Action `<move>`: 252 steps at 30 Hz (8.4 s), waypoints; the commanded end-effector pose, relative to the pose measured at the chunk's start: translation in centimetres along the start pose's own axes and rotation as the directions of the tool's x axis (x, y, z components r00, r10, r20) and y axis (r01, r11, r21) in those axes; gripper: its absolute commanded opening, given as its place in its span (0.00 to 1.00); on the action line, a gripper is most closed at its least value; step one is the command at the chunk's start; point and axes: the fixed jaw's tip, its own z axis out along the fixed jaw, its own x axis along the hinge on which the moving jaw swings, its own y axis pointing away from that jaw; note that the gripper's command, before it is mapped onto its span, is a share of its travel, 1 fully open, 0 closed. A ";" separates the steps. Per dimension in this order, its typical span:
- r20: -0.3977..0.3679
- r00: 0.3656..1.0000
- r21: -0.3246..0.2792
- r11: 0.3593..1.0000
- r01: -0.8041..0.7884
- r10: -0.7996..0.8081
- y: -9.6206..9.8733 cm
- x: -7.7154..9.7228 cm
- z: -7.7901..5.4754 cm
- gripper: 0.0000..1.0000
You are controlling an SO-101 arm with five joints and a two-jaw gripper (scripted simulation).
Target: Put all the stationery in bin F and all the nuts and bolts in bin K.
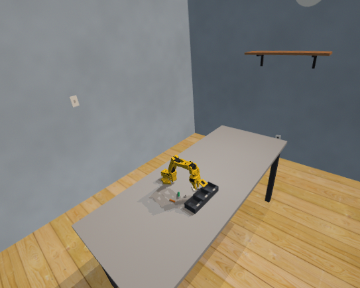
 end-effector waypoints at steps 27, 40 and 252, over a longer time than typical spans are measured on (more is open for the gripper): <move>0.113 0.994 -0.003 1.000 0.008 -0.007 0.4 -3.3 -0.7 0.00; 0.113 0.994 -0.003 1.000 0.008 -0.007 0.4 -3.3 -0.7 0.00; 0.171 0.985 -0.007 1.000 0.005 -0.003 0.7 -2.6 0.0 0.17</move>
